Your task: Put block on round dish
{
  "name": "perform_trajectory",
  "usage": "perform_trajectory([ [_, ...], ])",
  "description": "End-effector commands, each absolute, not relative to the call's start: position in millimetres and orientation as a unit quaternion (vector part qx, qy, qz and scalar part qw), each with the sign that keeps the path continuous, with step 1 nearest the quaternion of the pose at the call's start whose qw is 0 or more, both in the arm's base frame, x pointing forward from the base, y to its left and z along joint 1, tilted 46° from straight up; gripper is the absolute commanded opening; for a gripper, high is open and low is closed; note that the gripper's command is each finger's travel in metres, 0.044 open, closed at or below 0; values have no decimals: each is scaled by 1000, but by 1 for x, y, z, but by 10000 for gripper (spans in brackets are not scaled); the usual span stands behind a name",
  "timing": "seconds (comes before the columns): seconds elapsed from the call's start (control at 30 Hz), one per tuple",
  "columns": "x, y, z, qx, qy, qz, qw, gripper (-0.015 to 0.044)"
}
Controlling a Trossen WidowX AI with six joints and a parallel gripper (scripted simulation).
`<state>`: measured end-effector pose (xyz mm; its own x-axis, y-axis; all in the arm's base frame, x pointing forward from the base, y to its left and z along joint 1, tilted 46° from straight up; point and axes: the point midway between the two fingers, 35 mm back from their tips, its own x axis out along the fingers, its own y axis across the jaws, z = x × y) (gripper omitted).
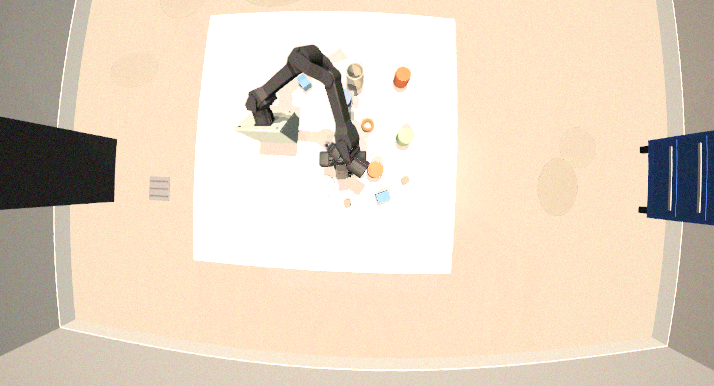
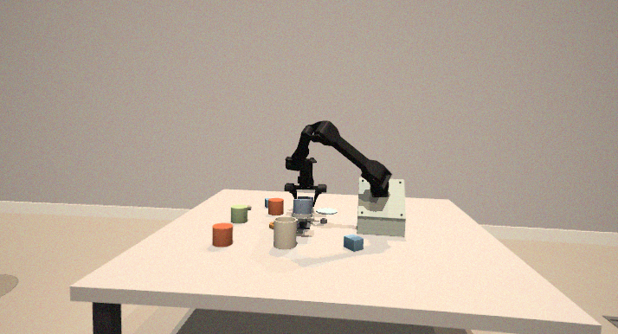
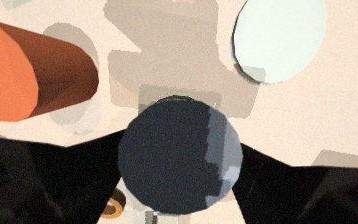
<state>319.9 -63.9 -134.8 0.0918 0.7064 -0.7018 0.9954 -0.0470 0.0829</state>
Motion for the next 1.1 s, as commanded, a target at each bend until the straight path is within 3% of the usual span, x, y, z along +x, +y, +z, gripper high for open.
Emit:
perform_trajectory([
  [0.0, 321, -69, -131, 680, 625, -249, 292, 51],
  [0.07, 322, -71, -130, 680, 624, -249, 293, 0],
  [1.07, 322, -99, -106, 679, 623, -251, 294, 0],
])
